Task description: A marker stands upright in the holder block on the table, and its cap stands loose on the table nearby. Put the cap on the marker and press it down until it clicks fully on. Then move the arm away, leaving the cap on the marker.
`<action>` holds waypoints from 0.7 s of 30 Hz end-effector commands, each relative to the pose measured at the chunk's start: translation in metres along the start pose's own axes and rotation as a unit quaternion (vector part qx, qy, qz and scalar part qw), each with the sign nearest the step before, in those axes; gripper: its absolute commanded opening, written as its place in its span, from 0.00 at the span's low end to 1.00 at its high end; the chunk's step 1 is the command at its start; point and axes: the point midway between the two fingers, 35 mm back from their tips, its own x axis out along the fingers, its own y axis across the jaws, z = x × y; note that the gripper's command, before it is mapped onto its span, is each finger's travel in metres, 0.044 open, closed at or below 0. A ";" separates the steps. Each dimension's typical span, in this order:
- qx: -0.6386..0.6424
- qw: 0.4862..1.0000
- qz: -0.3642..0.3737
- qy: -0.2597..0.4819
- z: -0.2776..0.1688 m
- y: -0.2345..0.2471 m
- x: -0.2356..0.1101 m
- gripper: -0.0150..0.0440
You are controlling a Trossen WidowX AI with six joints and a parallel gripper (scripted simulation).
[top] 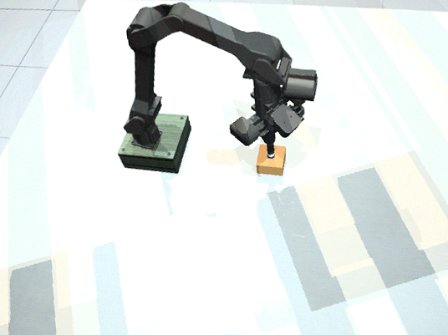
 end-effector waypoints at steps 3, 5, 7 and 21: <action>0.003 1.000 0.003 -0.002 -0.004 0.006 -0.005 0.25; 0.003 1.000 0.003 -0.002 -0.004 0.006 -0.003 0.25; 0.003 1.000 0.003 -0.002 -0.004 0.006 -0.001 0.25; 0.003 1.000 0.003 -0.002 -0.003 0.006 0.017 0.25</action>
